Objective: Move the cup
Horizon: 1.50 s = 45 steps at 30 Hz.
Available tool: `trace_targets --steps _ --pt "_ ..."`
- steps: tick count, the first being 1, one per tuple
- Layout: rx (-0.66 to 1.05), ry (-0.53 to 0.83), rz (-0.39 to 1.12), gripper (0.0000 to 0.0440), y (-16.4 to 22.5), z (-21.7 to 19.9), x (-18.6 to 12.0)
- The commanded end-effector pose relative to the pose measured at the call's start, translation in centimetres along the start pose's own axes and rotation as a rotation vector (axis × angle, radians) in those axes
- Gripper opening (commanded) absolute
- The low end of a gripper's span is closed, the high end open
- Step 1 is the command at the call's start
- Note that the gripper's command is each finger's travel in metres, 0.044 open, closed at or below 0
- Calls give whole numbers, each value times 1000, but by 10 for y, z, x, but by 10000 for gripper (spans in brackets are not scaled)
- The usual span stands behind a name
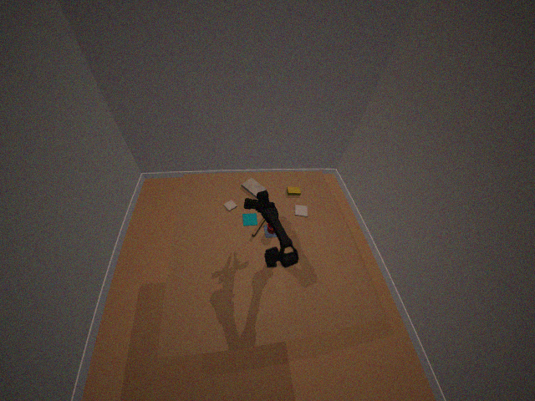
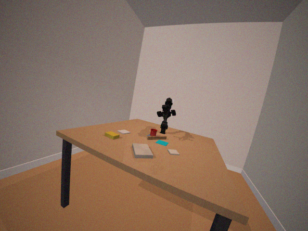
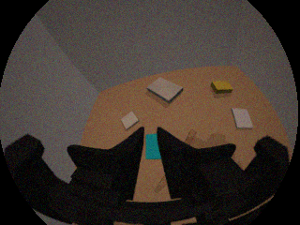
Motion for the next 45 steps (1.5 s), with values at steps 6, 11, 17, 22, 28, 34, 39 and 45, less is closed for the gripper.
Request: trace_targets --steps 6,11,17,22,28,34,39,45 --pt "39 54 146 92 2 5 4" --pt "44 91 220 97 4 6 6" --pt "41 139 306 108 5 6 8" --pt "32 180 377 114 6 6 10" --pt "19 227 460 114 8 4 13" --pt "1 274 544 107 9 0 16" --pt "-20 311 613 100 11 -5 20" --pt "-42 353 691 96 14 -12 24"
Point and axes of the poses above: the point midway between the two fingers, 35 mm back from their tips, its own x axis out along the fingers, its own z axis across the jaws, y = z × x, the point moved 8 cm from there along -x, back along the fingers, and after that the axes turned 2 degrees about x, right-handed, at the moved point
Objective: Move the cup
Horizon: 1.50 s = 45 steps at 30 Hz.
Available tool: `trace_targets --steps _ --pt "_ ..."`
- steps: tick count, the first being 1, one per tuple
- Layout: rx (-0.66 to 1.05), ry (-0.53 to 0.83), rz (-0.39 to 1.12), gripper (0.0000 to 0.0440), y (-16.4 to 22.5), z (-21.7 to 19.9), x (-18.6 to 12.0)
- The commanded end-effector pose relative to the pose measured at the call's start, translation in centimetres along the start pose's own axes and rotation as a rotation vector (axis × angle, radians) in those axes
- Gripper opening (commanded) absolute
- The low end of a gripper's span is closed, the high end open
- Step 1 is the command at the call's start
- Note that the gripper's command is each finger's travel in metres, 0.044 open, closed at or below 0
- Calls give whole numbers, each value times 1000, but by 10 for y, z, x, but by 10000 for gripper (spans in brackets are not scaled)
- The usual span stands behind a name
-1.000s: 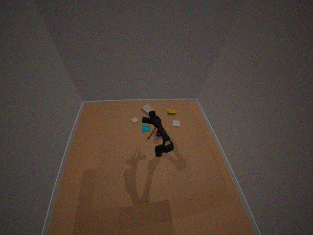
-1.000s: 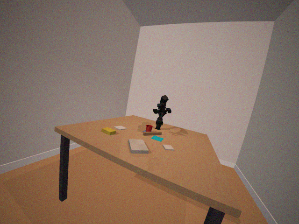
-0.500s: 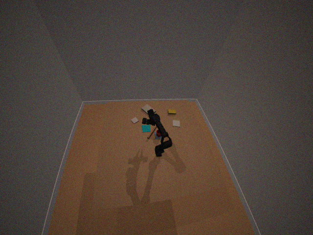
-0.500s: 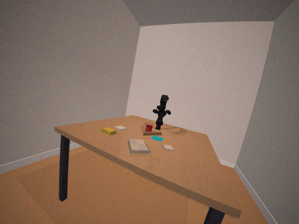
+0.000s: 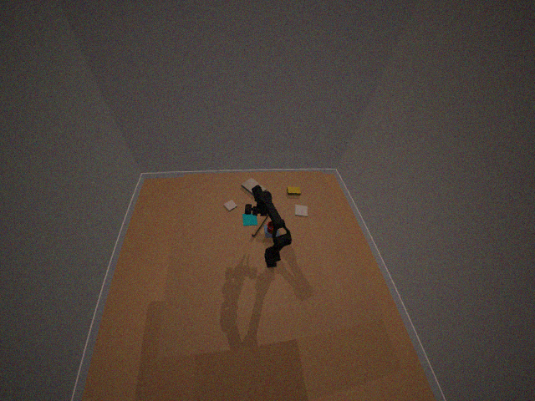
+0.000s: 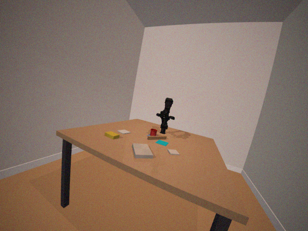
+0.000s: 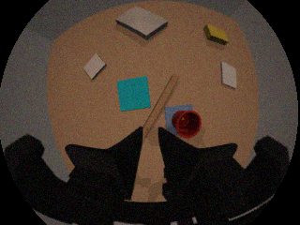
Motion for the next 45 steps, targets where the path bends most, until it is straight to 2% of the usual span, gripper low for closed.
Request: trace_targets --steps 1,11,22,35,45 --pt "-19 39 55 96 -2 -4 6" --pt "-37 101 156 102 -2 -16 21" --pt "-49 137 221 132 -1 -31 42" --pt "-85 154 284 165 2 -48 72" --pt "-143 148 324 171 7 -58 98"
Point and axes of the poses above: the point midway between the two fingers, 35 mm back from their tips, its own x axis out along the fingers, its own z axis across the jaws, y = z × x, the point moved 8 cm from there along -x, back along the fingers, and after that the axes turned 2 degrees about x, right-handed, at the moved point
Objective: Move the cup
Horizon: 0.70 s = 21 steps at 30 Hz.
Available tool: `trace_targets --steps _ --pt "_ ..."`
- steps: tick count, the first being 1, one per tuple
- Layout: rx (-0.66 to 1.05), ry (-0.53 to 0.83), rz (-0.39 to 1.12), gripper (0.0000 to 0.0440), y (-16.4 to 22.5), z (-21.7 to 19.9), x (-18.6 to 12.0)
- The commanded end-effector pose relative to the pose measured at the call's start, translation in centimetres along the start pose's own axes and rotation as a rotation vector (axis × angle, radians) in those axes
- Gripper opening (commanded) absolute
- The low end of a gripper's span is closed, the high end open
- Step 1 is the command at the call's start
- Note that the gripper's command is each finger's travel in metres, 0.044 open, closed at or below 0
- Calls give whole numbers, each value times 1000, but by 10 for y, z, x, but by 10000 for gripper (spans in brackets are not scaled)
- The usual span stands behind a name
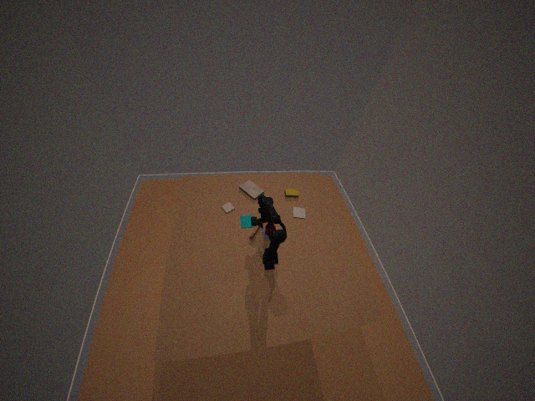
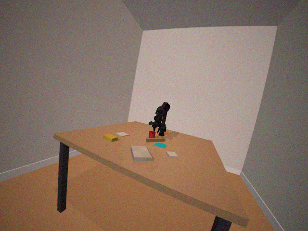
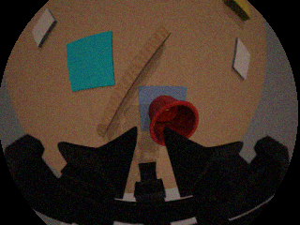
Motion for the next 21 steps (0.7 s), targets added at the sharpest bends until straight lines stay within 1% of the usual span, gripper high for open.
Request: trace_targets --steps 1,12,13,14,19,20,21 --pt "-37 5 28 171 0 -3 16" --pt "-165 -11 59 170 0 -5 53" --pt "-180 -14 59 160 0 -5 55" --pt "-196 -16 59 138 0 -5 58" --pt "-280 -17 64 17 1 -6 66" --pt "-294 -17 62 0 0 -6 67" --pt "-307 -18 59 0 -1 -6 67"
Point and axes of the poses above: the point midway between the two fingers, 35 mm back from their tips, its own x axis out along the fingers, its own z axis across the jaws, y = z × x, the point moved 8 cm from there along -x, back along the fingers, and after that the axes turned 2 degrees about x, right-handed, at the moved point
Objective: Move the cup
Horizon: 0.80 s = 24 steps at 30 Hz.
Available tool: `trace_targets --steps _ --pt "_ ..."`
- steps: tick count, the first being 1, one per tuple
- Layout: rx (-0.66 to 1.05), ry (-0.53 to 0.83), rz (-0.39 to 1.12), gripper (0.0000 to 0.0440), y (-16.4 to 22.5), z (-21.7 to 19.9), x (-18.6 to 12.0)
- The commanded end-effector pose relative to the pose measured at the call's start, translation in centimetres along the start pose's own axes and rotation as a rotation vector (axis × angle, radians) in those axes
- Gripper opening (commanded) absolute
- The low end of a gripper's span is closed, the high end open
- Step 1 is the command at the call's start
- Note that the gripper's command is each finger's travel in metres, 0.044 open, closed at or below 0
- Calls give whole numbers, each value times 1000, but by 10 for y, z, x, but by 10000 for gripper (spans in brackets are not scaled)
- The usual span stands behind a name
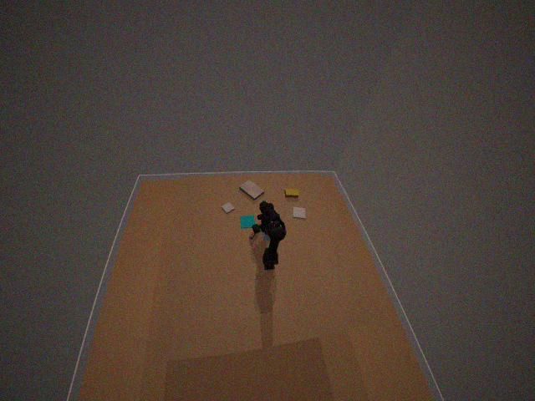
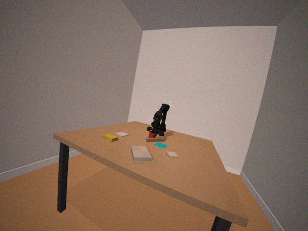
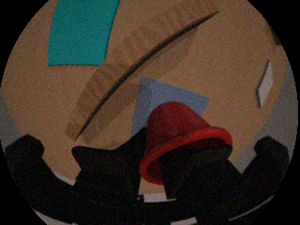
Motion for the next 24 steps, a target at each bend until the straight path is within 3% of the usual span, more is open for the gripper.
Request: trace_targets --steps 1,24 --pt "-70 -6 7 0 -1 -1 7" --pt "-247 12 -117 0 -23 0 -40"
Point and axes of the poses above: the point midway between the two fingers, 35 mm back from their tips, its own x axis out along the fingers, its own z axis across the jaws, y = z × x, the point moved 8 cm from there along -x, back along the fingers, and after that the axes turned 2 degrees about x, right-handed, at the moved point
